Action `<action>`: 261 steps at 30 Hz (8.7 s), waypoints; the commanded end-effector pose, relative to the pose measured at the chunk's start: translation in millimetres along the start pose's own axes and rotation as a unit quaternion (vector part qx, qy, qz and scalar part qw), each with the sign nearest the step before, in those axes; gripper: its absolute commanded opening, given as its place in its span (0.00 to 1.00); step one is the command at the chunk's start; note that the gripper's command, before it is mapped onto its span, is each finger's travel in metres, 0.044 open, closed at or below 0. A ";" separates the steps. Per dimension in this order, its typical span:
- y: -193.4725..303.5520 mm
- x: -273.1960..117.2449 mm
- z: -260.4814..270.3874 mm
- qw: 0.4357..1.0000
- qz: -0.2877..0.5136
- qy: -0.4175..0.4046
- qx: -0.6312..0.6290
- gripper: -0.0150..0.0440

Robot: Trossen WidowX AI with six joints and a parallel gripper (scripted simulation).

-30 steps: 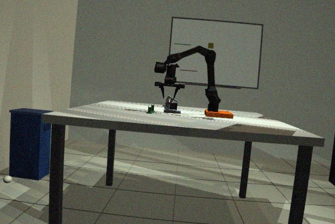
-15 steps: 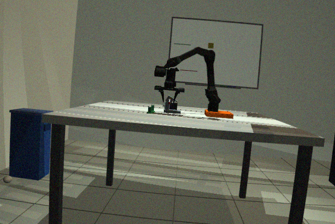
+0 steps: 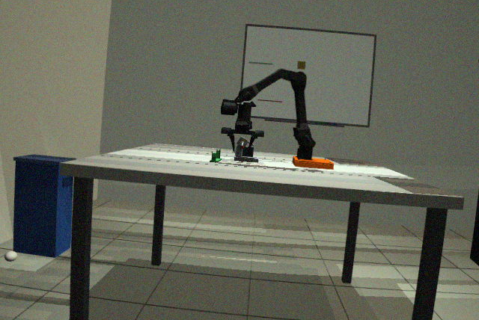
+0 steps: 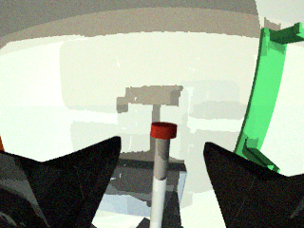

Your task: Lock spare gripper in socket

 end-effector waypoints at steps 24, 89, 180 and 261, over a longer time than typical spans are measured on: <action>0.8 3.4 1.5 1.000 0.002 -0.003 0.001 0.25; -41.3 -10.5 -9.0 0.997 -0.078 0.003 0.005 0.25; -94.7 -49.9 -80.4 0.997 -0.076 -0.022 0.020 0.25; -112.0 22.9 -133.9 0.996 -0.080 -0.008 0.031 0.25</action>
Point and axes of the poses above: the point midway between the two fingers, 35 mm back from their tips, its own x axis out along the fingers, its own z axis across the jaws, y = z × x, the point moved 1 cm from there along -x, back along the fingers, and after that the axes turned 10 degrees about -x, right-handed, at the moved point
